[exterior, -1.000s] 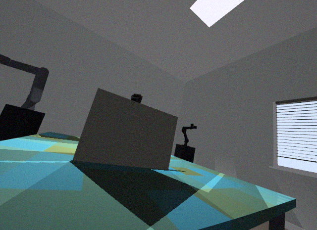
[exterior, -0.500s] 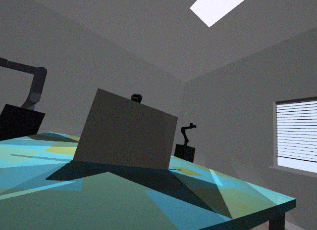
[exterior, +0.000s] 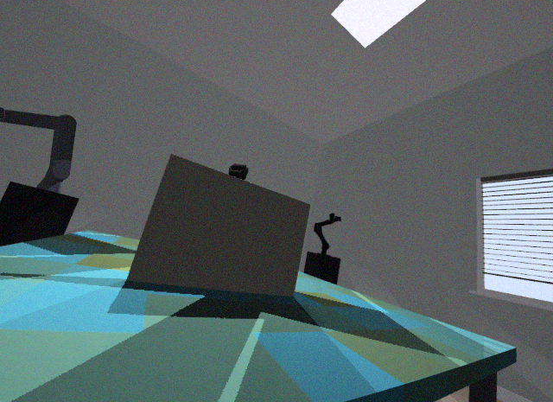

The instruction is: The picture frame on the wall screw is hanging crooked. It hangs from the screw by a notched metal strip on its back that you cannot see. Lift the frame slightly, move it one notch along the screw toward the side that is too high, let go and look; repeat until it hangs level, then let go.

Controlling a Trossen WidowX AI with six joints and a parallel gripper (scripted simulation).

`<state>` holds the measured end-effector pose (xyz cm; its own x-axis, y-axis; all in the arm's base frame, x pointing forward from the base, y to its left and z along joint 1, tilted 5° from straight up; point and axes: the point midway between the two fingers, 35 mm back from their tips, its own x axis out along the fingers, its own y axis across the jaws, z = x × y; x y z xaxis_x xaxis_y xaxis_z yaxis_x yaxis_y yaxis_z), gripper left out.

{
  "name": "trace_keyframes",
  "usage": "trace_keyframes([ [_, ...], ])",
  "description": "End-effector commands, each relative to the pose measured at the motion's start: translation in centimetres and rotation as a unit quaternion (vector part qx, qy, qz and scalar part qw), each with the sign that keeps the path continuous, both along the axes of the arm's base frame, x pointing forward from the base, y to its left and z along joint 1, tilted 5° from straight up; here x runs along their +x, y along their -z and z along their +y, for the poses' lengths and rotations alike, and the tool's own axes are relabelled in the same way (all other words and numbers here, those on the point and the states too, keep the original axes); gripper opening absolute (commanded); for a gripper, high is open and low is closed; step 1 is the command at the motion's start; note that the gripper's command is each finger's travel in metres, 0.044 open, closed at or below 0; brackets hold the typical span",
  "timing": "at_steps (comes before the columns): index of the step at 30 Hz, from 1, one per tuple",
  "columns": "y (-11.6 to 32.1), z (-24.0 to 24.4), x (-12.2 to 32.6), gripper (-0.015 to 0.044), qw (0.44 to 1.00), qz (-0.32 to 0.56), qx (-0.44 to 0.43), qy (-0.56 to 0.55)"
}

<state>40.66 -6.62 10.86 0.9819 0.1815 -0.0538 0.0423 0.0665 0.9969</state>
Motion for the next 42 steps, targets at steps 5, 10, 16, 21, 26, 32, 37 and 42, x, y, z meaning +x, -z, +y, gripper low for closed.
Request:
trace_keyframes([
  [5,0.0,0.0,0.0,0.026,1.0,0.0,-0.002,0.0],
  [10,0.0,-0.4,-0.9,0.026,1.0,-0.002,-0.008,-0.001],
  [16,0.1,-1.9,-9.0,0.026,0.998,-0.014,-0.066,-0.006],
  [21,0.1,-1.9,-9.9,0.026,0.997,-0.015,-0.073,-0.006],
  [26,-1.0,-2.8,-10.8,0.026,0.998,-0.006,-0.064,-0.003],
  [32,-3.0,-3.2,-14.2,0.026,0.998,-0.007,-0.069,-0.005],
  [37,-4.1,-2.9,-17.0,0.026,0.997,-0.01,-0.072,-0.006],
  [42,-4.4,-2.5,-18.4,0.026,0.997,-0.012,-0.074,-0.006],
])
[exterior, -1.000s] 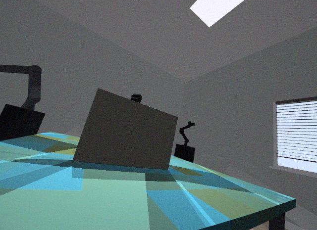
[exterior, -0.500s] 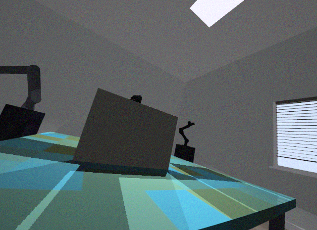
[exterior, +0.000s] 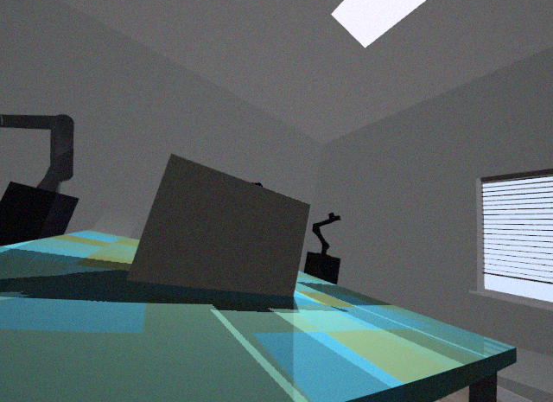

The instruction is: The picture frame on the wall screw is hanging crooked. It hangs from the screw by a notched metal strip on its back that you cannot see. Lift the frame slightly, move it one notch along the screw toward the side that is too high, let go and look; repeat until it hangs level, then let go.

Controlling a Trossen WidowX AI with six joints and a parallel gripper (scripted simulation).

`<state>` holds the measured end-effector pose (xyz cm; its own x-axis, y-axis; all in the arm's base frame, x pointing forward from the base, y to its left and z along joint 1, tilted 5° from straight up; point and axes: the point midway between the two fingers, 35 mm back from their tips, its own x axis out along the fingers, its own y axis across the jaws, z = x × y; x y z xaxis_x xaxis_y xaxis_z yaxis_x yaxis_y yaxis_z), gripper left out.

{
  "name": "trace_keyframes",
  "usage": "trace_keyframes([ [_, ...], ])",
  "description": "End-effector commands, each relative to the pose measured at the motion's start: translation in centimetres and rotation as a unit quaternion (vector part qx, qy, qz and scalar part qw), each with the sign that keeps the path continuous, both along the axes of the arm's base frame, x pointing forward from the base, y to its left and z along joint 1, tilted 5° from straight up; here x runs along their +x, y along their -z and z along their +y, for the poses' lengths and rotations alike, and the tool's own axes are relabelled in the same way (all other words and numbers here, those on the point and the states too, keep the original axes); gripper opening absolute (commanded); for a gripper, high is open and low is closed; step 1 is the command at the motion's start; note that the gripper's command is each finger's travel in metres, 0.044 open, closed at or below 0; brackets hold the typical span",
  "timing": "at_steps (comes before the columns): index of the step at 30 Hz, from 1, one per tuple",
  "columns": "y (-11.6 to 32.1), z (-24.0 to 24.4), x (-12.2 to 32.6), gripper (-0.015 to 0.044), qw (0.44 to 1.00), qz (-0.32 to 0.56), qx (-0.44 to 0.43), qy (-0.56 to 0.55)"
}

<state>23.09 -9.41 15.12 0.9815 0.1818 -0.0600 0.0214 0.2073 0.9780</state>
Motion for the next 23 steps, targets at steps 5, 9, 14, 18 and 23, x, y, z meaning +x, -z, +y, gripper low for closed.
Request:
trace_keyframes([
  [5,-0.16,0.32,-0.78,0.026,1.0,-0.002,-0.003,-0.002],
  [9,-0.16,0.32,-0.78,0.026,1.0,-0.002,-0.003,-0.002],
  [14,-0.16,0.32,-0.78,0.026,1.0,-0.002,-0.003,-0.002],
  [18,-0.16,0.32,-0.78,0.026,1.0,-0.002,-0.003,-0.002],
  [23,-0.16,0.32,-0.78,0.026,1.0,-0.002,-0.003,-0.002],
])
